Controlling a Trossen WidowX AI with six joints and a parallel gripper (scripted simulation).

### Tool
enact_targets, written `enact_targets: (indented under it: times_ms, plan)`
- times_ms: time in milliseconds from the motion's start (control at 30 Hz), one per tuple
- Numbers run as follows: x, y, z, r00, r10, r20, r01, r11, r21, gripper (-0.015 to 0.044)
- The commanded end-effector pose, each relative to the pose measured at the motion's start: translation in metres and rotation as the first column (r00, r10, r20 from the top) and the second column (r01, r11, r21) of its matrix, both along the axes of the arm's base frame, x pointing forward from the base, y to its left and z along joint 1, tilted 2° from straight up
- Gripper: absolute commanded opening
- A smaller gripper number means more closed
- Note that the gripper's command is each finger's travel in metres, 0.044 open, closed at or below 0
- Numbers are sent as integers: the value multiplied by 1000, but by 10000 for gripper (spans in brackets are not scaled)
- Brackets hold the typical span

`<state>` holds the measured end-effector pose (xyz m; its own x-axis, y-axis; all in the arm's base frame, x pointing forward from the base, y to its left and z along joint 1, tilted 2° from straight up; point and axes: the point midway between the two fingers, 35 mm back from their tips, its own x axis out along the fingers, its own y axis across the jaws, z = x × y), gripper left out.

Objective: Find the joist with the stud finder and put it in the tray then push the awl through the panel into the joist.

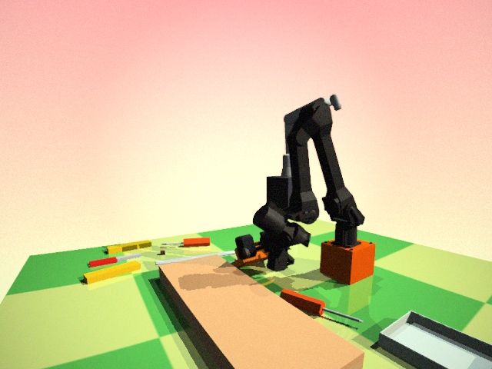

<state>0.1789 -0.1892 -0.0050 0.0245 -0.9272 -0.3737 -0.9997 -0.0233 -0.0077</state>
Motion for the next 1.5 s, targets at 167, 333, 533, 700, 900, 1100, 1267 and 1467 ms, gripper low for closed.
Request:
enact_targets:
  times_ms: [167,333,533,700,900,1100,1267,1467]
  plan:
    - [1,4,-4,1000,6,2,-6,1000,12,381]
    - [1,4,-4,1000,6,2,-6,1000,12,381]
    - [1,4,-4,1000,6,2,-6,1000,12,381]
    - [1,6,-4,1000,6,2,-6,1000,13,381]
    - [1,7,-5,1000,6,2,-6,1000,13,381]
    - [0,8,-5,1000,6,2,-6,1000,13,381]
    - [0,10,-5,1000,6,2,-6,1000,13,381]
    - [0,11,-6,1000,6,2,-6,1000,13,381]
